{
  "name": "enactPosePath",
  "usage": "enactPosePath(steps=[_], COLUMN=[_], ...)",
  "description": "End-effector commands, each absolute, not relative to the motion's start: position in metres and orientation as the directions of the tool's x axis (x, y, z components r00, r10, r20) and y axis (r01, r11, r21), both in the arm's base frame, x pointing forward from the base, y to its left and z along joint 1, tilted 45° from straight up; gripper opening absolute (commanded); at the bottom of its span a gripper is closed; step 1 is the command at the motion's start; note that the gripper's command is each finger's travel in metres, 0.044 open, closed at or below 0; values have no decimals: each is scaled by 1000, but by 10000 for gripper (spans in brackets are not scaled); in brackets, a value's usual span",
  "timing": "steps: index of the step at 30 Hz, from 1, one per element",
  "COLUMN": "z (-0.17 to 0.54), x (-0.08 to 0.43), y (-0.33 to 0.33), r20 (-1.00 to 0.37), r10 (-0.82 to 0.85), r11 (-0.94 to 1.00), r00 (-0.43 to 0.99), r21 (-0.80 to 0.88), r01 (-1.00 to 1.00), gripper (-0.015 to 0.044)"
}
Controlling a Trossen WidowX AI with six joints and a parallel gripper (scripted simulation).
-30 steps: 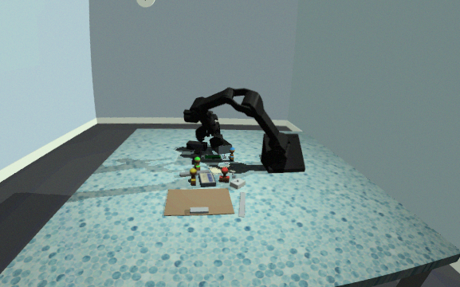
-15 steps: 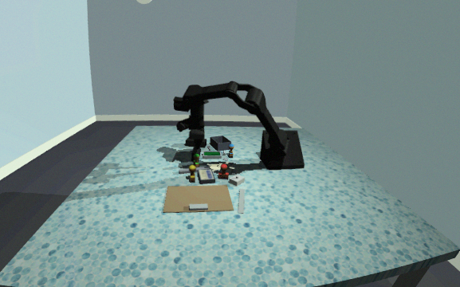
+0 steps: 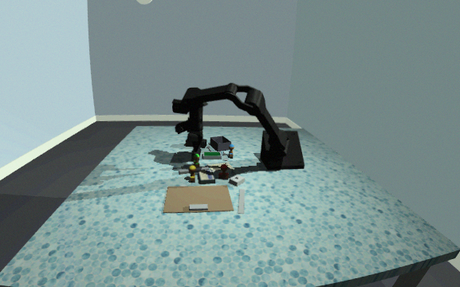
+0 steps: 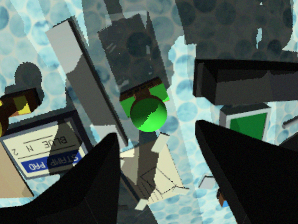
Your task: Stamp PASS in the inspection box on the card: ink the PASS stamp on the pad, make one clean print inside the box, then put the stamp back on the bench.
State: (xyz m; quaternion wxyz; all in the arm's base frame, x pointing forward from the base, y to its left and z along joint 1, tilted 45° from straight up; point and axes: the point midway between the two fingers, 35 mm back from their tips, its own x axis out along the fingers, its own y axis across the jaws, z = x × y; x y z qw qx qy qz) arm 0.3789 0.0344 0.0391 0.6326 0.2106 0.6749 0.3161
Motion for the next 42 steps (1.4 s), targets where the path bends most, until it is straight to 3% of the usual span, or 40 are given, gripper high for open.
enactPosePath(steps=[1, 42], z=[33, -6], x=[377, 369], y=[41, 80], r20=[-717, -714], r10=[687, 690], r11=[708, 706], r00=[-117, -117], r21=[697, 700], r01=[-110, -111], gripper=[214, 214])
